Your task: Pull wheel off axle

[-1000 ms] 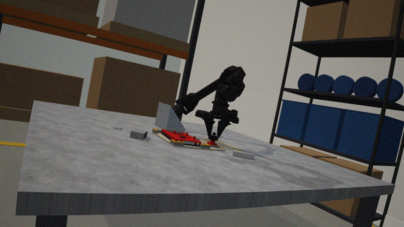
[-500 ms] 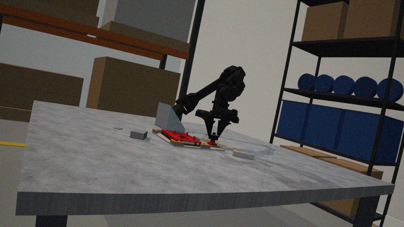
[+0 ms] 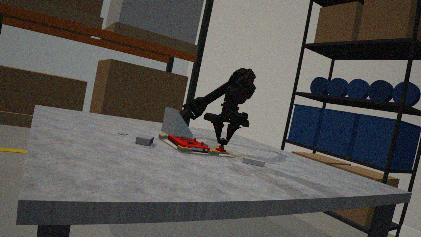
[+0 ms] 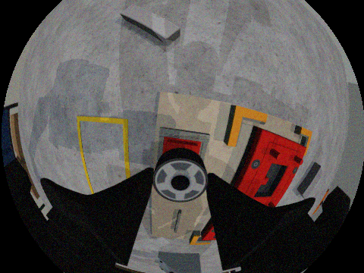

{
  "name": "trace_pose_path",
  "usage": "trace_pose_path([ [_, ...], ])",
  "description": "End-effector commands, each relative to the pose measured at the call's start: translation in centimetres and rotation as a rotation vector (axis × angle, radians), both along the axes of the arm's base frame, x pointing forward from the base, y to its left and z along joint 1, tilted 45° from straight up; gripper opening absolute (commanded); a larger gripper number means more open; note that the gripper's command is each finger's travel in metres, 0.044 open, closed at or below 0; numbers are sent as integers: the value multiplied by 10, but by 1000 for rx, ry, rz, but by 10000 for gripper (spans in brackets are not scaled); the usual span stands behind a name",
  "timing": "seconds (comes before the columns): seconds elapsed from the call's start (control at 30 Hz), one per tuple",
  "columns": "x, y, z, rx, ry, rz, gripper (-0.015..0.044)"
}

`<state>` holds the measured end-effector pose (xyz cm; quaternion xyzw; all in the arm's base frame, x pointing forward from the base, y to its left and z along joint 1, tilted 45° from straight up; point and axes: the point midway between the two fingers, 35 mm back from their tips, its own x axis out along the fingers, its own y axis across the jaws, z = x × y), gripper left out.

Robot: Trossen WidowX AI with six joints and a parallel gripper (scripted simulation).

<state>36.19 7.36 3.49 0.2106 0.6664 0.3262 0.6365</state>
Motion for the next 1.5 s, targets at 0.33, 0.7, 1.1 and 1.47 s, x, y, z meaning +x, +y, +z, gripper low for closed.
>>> trace_pose_path([
  [0.33,2,-5,5,-2,-8,-3,0],
  [0.7,3,-8,8,-2,-8,-3,0],
  [1.1,3,-11,10,-2,-7,-4,0],
  [1.47,3,-13,13,-2,-7,-5,0],
])
